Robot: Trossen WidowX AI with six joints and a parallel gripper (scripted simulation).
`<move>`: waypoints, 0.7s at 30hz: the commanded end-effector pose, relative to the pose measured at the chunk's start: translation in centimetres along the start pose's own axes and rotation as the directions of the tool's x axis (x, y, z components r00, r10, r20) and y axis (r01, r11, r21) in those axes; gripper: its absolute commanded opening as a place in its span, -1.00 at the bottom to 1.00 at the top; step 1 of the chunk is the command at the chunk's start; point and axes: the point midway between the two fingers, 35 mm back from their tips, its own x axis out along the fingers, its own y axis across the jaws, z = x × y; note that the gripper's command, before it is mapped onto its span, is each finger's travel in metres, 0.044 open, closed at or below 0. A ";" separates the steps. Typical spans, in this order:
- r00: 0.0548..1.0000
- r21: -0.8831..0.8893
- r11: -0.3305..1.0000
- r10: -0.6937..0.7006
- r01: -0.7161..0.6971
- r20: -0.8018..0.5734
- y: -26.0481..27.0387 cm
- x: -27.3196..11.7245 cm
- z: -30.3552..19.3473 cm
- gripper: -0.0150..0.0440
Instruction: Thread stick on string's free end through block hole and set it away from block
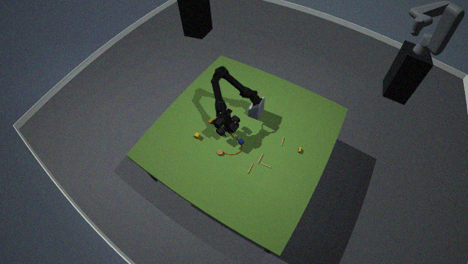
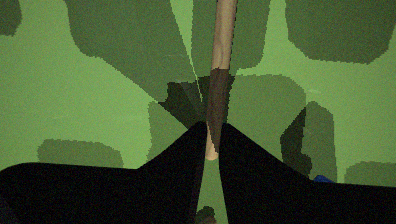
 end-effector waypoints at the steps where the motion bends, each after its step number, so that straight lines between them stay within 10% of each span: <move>1: 1.000 0.000 1.000 0.000 0.000 0.000 0.0 0.0 0.1 -0.22; 6: 1.000 0.000 1.000 0.000 0.000 0.002 -0.1 -1.0 0.2 0.22; 11: 1.000 -0.001 1.000 0.000 0.000 0.004 -0.1 -7.8 0.7 0.22; 21: 1.000 -0.006 1.000 0.003 -0.002 0.008 0.0 -7.5 0.8 0.31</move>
